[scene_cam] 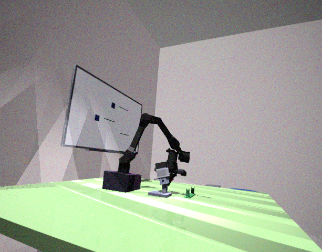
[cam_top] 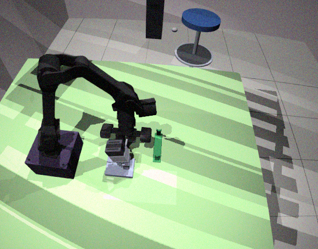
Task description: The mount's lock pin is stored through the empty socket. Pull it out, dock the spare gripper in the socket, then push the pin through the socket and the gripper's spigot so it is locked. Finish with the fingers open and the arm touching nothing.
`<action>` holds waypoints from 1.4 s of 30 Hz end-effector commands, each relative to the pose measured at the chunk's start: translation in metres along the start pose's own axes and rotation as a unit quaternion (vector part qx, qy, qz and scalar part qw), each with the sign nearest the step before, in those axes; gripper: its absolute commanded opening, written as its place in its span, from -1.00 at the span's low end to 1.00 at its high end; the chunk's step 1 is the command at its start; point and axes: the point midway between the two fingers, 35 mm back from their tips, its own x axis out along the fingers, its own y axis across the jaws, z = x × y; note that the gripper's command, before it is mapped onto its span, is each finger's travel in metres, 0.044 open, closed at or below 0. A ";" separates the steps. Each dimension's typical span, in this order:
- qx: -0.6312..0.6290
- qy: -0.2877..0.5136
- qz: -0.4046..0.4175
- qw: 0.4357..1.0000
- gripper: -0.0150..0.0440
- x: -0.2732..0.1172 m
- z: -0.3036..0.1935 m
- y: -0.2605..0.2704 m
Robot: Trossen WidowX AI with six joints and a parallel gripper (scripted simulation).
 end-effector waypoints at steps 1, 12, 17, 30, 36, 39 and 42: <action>-0.001 -0.003 -0.001 1.000 -0.49 0.000 -0.002 0.001; -0.002 -0.003 0.001 1.000 -0.49 0.002 -0.011 0.000; -0.002 -0.003 0.001 1.000 -0.49 0.003 -0.014 0.000; -0.001 -0.001 0.004 1.000 -0.40 0.005 -0.022 0.000; -0.001 -0.001 0.004 1.000 0.13 0.005 -0.022 0.000; -0.001 -0.001 0.004 1.000 0.19 0.005 -0.022 0.000; -0.001 -0.001 0.004 1.000 0.19 0.005 -0.021 0.000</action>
